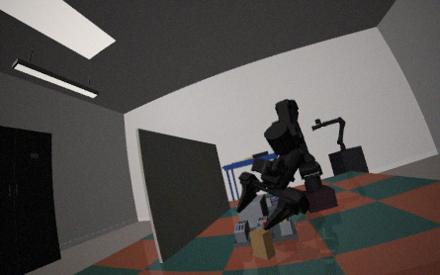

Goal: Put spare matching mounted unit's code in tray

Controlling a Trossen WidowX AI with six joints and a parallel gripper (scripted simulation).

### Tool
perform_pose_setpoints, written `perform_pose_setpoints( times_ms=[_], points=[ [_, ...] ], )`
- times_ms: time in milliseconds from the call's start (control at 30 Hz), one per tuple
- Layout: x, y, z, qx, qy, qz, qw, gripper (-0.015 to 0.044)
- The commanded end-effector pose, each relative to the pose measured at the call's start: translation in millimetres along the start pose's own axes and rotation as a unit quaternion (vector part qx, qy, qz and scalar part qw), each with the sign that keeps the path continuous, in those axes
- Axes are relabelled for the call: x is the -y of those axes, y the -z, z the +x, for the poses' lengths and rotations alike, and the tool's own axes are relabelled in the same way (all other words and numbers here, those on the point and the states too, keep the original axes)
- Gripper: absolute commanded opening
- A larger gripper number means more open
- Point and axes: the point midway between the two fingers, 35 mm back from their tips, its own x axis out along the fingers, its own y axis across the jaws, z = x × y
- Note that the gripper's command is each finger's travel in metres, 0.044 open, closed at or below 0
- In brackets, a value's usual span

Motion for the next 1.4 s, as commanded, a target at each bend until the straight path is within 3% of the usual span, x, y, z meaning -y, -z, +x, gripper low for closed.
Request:
perform_pose_setpoints(
  times_ms=[0, 367, 767, 967, 1367],
  points=[
    [68, 10, 21, -0.084, 0.023, 0.027, 0.996, 0.0440],
    [219, 55, 25, -0.248, 0.061, 0.158, 0.954, 0.0440],
    [348, 119, -48, -0.399, 0.054, 0.354, 0.844, 0.0440],
    [382, 142, -97, -0.437, 0.042, 0.445, 0.781, 0.0440],
    [378, 155, -86, -0.438, 0.042, 0.446, 0.779, 0.0440]
  ],
)
